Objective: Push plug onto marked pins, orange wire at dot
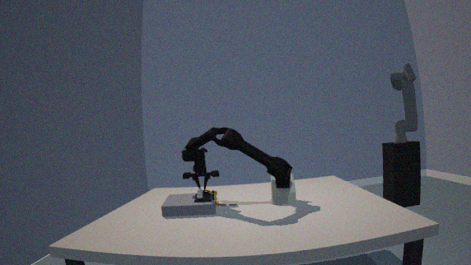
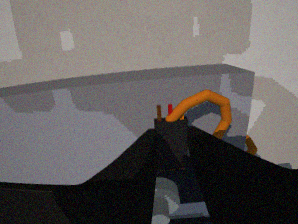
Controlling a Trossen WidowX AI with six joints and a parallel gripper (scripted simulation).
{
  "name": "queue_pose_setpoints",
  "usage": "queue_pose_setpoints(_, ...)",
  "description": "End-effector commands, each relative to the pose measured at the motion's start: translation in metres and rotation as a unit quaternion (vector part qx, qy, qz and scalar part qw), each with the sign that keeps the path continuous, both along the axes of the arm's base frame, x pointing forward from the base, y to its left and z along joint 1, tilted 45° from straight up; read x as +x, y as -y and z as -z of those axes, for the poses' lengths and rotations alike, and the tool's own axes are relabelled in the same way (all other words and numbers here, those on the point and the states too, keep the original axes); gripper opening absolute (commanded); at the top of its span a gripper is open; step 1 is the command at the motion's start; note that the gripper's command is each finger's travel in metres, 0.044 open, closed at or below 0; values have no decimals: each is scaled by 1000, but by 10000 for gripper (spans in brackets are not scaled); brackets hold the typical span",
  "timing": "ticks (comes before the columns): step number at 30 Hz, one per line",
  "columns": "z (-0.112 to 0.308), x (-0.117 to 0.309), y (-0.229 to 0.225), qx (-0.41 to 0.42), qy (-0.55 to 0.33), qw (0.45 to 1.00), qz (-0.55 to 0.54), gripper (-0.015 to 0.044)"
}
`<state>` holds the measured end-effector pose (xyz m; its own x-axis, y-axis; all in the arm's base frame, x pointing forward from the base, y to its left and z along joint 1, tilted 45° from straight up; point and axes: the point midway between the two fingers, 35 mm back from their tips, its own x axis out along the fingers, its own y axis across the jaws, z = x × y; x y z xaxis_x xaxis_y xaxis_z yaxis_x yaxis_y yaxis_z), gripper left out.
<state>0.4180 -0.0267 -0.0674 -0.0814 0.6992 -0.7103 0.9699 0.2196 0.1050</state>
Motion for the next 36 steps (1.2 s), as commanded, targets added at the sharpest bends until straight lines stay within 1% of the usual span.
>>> queue_pose_setpoints(1, -11, 3, 13, -3, 5, 1000, 0, 0)
queue_pose_setpoints(6, -28, 4, 30, -3, 5, 1000, 0, 0)
queue_pose_setpoints(11, -34, 1, 30, -5, -10, 1000, 15, 0)
queue_pose_setpoints(23, -60, -24, 19, -17, -121, 984, 128, 0)
queue_pose_setpoints(36, -85, -59, 4, -30, -241, 938, 248, 0)
